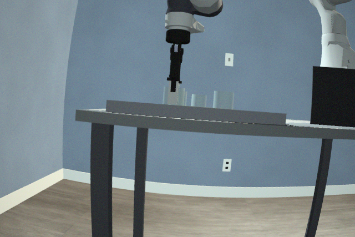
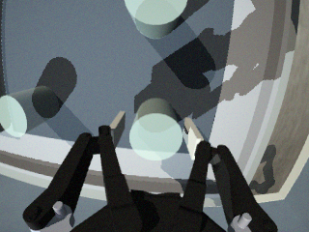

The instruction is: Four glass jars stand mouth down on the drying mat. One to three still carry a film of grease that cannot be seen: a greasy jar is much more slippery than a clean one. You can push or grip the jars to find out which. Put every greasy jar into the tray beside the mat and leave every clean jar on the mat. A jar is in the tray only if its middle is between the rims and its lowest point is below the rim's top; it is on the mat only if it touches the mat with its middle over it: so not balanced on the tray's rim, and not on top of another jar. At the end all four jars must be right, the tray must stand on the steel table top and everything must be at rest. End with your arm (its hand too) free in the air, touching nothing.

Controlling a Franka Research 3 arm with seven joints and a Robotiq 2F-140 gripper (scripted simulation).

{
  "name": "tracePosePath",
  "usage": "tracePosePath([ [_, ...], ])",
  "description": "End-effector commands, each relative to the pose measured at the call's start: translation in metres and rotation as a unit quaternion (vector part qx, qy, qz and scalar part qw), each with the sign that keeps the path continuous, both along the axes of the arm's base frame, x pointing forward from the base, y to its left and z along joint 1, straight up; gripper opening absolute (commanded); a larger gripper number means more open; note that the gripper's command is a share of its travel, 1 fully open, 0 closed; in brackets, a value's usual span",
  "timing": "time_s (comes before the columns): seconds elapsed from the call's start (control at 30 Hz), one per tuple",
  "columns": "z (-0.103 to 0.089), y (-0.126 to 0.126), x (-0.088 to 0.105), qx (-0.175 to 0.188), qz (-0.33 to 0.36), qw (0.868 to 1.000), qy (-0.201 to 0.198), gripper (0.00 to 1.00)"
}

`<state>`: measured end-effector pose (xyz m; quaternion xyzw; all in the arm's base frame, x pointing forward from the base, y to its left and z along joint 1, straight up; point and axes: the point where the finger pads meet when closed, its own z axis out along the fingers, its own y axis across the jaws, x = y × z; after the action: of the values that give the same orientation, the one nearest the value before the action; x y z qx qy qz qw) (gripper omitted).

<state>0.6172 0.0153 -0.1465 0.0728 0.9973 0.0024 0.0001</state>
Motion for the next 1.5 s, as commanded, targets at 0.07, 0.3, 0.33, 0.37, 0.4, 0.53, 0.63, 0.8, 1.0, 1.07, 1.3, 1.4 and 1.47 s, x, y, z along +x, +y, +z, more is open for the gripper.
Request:
tracePosePath([
  [0.07,0.0002,0.0004,0.0015,0.001,0.001,1.0,-0.002,0.57],
  [0.3,0.0002,0.0004,0.0015,0.001,0.001,1.0,-0.002,0.57],
  [0.33,0.0002,0.0004,0.0015,0.001,0.001,1.0,-0.002,0.57],
  [0.37,0.0002,0.0004,0.0015,0.001,0.001,1.0,-0.002,0.57],
  [0.4,0.0002,0.0004,0.0015,0.001,0.001,1.0,-0.002,0.57],
  [0.53,0.0002,0.0004,0.0015,0.001,0.001,1.0,-0.002,0.57],
  [0.63,0.0002,0.0004,0.0015,0.001,0.001,1.0,-0.002,0.54],
  [0.8,0.0002,0.0004,0.0015,0.001,0.001,1.0,-0.002,0.54],
  [1.0,0.0002,0.0004,0.0015,0.001,0.001,1.0,-0.002,0.54],
  [1.07,0.0002,0.0004,0.0015,0.001,0.001,1.0,-0.002,0.54],
  [1.3,0.0002,0.0004,0.0015,0.001,0.001,1.0,-0.002,0.51],
  [1.4,0.0002,0.0004,0.0015,0.001,0.001,1.0,-0.002,0.51],
  [1.47,0.0002,0.0004,0.0015,0.001,0.001,1.0,-0.002,0.51],
])
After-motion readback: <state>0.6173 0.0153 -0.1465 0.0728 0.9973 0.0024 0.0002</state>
